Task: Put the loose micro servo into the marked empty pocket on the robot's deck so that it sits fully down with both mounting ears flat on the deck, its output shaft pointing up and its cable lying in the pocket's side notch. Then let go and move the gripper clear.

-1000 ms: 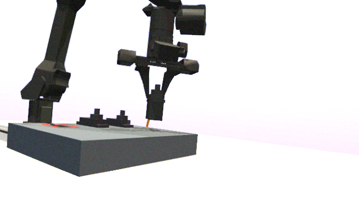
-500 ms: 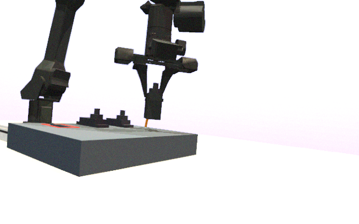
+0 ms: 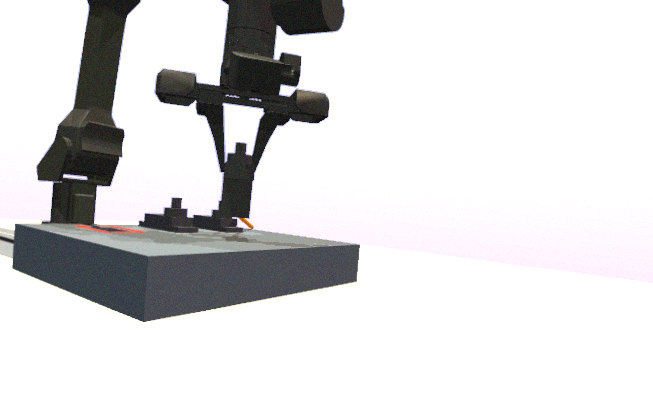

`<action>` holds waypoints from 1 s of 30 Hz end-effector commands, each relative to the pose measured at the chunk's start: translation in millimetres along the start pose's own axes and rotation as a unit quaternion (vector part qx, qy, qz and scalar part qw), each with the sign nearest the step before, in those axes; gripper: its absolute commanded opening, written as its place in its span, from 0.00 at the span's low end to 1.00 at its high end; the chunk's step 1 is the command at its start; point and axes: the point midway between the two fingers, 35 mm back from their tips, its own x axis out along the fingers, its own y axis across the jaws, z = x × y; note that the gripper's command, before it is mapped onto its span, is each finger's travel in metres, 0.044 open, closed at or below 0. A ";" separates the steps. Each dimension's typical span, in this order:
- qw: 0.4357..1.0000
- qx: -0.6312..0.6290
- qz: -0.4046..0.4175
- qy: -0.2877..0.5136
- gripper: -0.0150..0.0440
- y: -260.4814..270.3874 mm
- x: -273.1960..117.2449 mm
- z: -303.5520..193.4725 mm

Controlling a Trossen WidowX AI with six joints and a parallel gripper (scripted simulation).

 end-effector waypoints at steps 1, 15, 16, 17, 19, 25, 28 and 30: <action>1.000 -0.002 0.003 -0.006 0.25 -16.1 -2.9 13.9; 1.000 -0.002 0.000 -0.008 0.25 -68.4 -3.3 58.8; 1.000 -0.002 0.000 -0.008 0.25 -70.4 -3.4 60.3; 1.000 -0.002 0.000 -0.008 0.25 -71.0 -3.4 60.9; 1.000 -0.004 0.000 -0.008 0.25 -71.0 -3.4 60.9; 0.997 -0.074 -0.001 -0.008 0.25 -71.0 -3.4 60.9; 0.992 -0.125 -0.001 -0.008 0.25 -71.0 -3.4 60.9; 0.987 -0.159 -0.001 -0.008 0.25 -71.0 -3.4 60.9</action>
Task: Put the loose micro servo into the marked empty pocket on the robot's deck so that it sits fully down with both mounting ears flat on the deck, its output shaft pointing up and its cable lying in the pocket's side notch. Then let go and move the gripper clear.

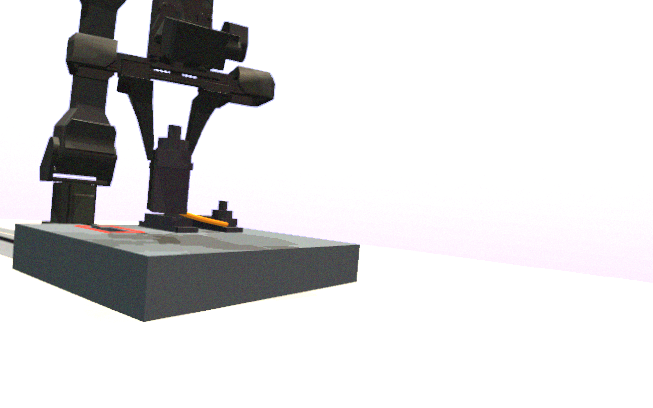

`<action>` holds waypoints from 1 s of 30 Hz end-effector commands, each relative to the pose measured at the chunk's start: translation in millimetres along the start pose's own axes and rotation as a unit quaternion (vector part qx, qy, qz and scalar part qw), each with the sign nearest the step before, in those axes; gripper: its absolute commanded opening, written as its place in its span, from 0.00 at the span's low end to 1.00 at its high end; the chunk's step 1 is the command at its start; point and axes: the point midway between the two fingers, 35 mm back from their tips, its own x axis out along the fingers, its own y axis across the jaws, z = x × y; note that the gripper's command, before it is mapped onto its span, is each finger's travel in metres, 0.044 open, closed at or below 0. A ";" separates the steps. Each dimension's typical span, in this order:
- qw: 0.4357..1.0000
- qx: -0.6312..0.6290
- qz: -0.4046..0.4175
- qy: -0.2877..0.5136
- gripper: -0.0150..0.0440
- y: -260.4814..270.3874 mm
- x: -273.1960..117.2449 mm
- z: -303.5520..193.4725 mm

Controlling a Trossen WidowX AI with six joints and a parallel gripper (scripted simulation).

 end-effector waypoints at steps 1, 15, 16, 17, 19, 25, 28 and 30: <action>0.998 -0.069 -0.001 -0.003 0.25 -0.3 -1.0 1.3; 0.969 -0.246 -0.001 -0.003 0.25 -0.3 -1.0 1.3; 0.969 -0.246 -0.001 -0.003 0.25 -0.3 -1.0 1.3; 0.969 -0.246 -0.001 -0.003 0.25 -0.3 -1.0 1.3; 0.969 -0.246 -0.001 -0.002 0.25 -0.7 -1.0 0.7; 0.969 -0.246 -0.001 -0.002 0.25 -9.1 -0.9 -14.7; 0.969 -0.246 -0.001 -0.001 0.25 -15.4 -0.8 -26.2; 0.969 -0.246 -0.002 -0.001 0.25 -19.7 -0.7 -34.0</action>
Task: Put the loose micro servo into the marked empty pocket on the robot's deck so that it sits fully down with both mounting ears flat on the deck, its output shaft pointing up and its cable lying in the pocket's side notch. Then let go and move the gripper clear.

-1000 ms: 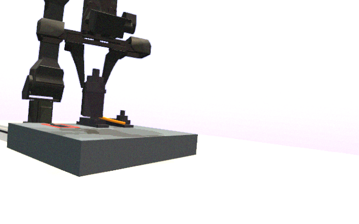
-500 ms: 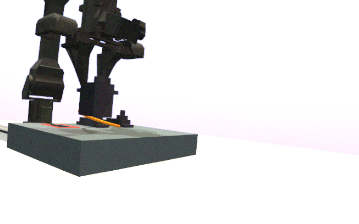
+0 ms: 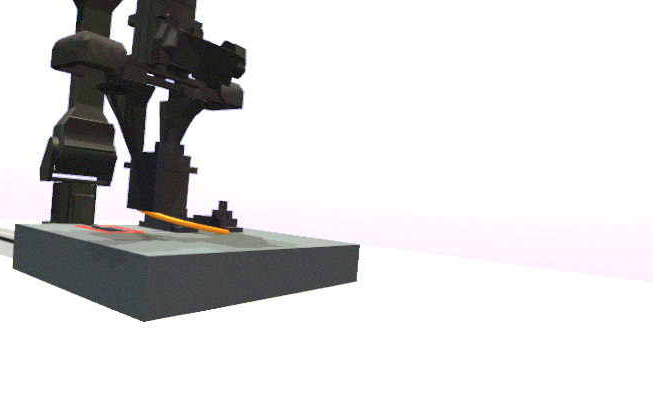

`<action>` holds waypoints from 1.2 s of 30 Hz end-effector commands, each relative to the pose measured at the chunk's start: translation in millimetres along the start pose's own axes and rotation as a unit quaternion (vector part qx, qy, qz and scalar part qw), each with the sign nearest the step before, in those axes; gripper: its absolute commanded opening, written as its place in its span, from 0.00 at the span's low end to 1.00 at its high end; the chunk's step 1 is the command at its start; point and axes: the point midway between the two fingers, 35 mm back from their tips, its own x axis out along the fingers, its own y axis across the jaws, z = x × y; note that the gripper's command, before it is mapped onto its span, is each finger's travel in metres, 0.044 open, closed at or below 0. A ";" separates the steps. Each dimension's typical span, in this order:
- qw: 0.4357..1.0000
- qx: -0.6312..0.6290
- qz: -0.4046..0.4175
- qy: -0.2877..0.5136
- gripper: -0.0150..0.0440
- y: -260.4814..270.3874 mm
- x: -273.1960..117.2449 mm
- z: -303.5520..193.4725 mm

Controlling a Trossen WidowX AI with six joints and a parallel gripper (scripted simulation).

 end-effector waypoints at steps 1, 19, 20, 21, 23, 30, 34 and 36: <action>1.000 -0.002 -0.002 -0.004 0.25 -0.4 -2.4 -17.8; 1.000 -0.002 -0.002 -0.001 0.25 -0.8 -1.1 -82.5; 1.000 -0.002 -0.002 -0.001 0.25 -0.8 -0.6 -82.5; 1.000 -0.002 -0.002 -0.001 0.25 -0.8 0.1 -82.4; 1.000 -0.002 -0.002 -0.001 0.25 -0.9 2.2 -82.2; 1.000 -0.002 -0.002 -0.001 0.25 -1.1 13.1 -81.4; 1.000 -0.002 -0.002 -0.001 0.25 -1.2 18.4 -81.2; 1.000 -0.002 -0.002 -0.001 0.25 -1.2 18.7 -81.2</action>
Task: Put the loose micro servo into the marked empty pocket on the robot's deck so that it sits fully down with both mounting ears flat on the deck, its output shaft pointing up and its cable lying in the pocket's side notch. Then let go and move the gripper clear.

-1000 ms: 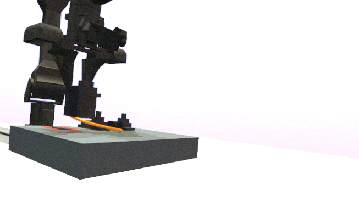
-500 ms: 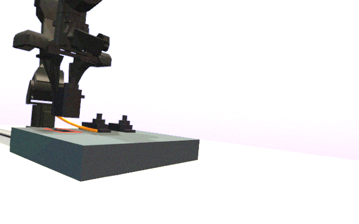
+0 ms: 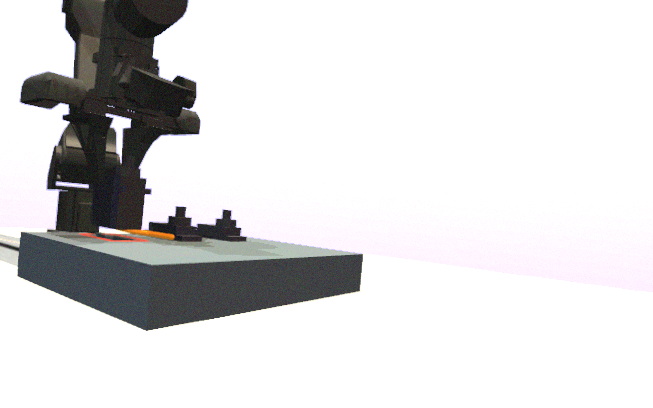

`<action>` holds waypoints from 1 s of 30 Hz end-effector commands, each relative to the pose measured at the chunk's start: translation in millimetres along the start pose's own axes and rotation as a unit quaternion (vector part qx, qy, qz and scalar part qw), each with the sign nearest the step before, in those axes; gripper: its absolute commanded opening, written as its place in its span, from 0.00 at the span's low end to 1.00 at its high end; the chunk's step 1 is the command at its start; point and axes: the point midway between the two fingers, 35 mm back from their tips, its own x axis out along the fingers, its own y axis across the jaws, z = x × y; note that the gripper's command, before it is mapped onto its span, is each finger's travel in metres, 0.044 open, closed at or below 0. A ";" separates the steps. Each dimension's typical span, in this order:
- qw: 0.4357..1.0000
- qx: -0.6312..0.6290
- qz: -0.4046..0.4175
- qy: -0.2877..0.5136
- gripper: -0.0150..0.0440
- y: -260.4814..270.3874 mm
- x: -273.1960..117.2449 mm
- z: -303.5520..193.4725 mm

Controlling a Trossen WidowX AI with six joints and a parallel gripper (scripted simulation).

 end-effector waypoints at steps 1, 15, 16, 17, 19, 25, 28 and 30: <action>1.000 -0.002 -0.002 -0.001 0.25 -0.7 2.0 0.7; 1.000 -0.002 -0.002 -0.001 0.25 -0.7 5.3 0.7; 1.000 -0.002 -0.002 -0.001 0.25 -0.7 6.2 0.7; 1.000 -0.002 -0.002 -0.001 0.25 -0.7 7.2 0.7; 1.000 -0.002 -0.002 -0.001 0.25 -0.7 9.2 0.7; 1.000 -0.002 -0.002 -0.001 0.25 -0.7 15.1 0.7; 1.000 -0.002 -0.002 -0.001 0.25 -0.7 17.8 0.7; 1.000 -0.002 -0.002 -0.001 0.25 -0.7 19.2 0.7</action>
